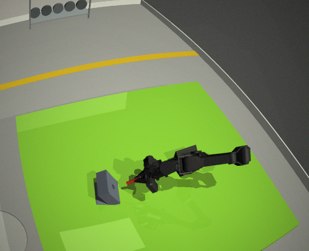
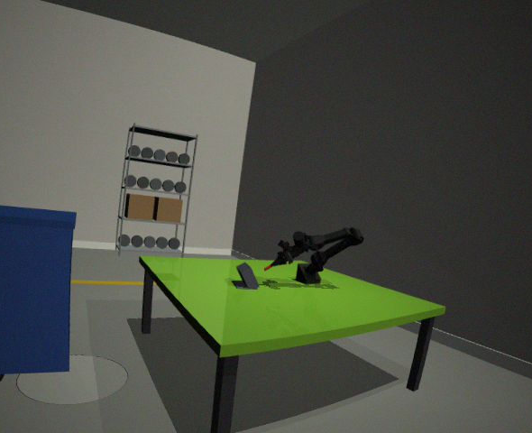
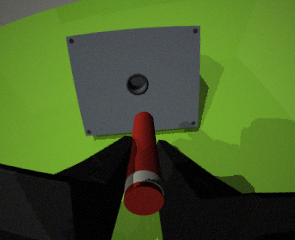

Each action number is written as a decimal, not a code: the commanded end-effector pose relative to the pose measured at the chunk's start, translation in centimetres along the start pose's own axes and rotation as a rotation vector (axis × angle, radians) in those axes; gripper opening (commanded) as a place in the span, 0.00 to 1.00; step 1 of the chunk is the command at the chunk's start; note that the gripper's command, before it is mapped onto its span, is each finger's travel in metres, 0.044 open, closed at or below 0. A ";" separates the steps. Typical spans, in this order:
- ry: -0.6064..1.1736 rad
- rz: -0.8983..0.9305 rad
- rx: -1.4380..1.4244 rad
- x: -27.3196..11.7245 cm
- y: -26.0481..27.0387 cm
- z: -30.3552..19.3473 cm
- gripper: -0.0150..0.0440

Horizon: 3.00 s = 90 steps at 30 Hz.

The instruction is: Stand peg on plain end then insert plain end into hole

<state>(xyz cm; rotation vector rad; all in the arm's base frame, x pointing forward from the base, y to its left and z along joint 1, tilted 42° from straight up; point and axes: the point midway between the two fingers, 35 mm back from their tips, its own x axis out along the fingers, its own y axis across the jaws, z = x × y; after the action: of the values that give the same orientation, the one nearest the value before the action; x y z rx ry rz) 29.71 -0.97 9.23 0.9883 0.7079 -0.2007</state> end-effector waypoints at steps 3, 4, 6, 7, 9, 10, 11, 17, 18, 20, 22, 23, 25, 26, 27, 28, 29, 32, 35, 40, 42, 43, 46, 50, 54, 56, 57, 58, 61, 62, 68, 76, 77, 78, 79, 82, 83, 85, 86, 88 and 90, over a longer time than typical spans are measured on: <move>-0.011 0.000 0.012 0.7 -0.1 0.1 0.25; -0.013 0.001 0.014 0.8 -0.1 0.1 0.25; -0.018 0.005 0.016 1.0 -0.1 0.2 0.25; -0.020 0.006 0.017 1.1 0.0 0.2 0.25; -0.025 0.010 0.020 1.3 0.0 0.3 0.25; -0.027 0.011 0.021 1.3 0.0 0.3 0.25; -0.030 0.013 0.022 1.4 0.0 0.3 0.25; -0.043 0.023 0.030 2.0 0.1 0.5 0.25; -0.046 0.025 0.032 2.0 0.1 0.5 0.25; -0.050 0.029 0.034 2.2 0.2 0.5 0.25; -0.055 0.032 0.037 2.4 0.2 0.5 0.25; -0.057 0.034 0.038 2.5 0.2 0.5 0.25; -0.062 0.038 0.041 2.6 0.2 0.6 0.25; -0.064 0.040 0.043 2.7 0.2 0.6 0.25; -0.066 0.041 0.044 2.8 0.2 0.6 0.25; -0.066 0.042 0.044 2.8 0.2 0.6 0.25; -0.067 0.042 0.044 2.8 0.2 0.6 0.25; -0.071 0.045 0.042 3.0 0.2 0.6 0.25; -0.077 0.050 0.039 3.2 0.3 0.6 0.25; -0.087 0.057 0.036 3.5 0.2 0.5 0.25; -0.088 0.058 0.035 3.5 0.2 0.5 0.25; -0.088 0.058 0.035 3.5 0.2 0.5 0.25; -0.088 0.058 0.035 3.5 0.2 0.5 0.25; -0.088 0.058 0.034 3.8 0.3 0.6 0.25; -0.089 0.059 0.032 4.3 0.4 0.6 0.25; -0.089 0.059 0.032 4.6 0.4 0.6 0.25; -0.089 0.059 0.031 4.7 0.4 0.6 0.25; -0.090 0.059 0.031 4.9 0.5 0.6 0.25; -0.090 0.059 0.031 5.2 0.4 0.7 0.25; -0.090 0.059 0.031 5.4 0.4 0.7 0.25; -0.090 0.061 0.030 5.8 0.4 0.7 0.25; -0.090 0.066 0.027 5.4 0.5 0.7 0.25; -0.090 0.066 0.027 5.4 0.5 0.7 0.25; -0.090 0.066 0.027 5.4 0.5 0.7 0.25; -0.090 0.066 0.027 5.4 0.5 0.7 0.25; -0.090 0.066 0.027 5.4 0.5 0.7 0.25; -0.090 0.066 0.027 5.5 0.5 0.7 0.25; -0.090 0.066 0.027 5.5 0.5 0.7 0.25; -0.090 0.066 0.027 5.6 0.5 0.7 0.25; -0.090 0.066 0.027 5.6 0.4 0.7 0.25; -0.090 0.066 0.027 5.6 0.4 0.7 0.25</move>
<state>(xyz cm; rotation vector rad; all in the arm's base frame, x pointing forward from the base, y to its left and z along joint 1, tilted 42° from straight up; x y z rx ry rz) 34.51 -0.44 6.43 1.0209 0.5866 -0.1957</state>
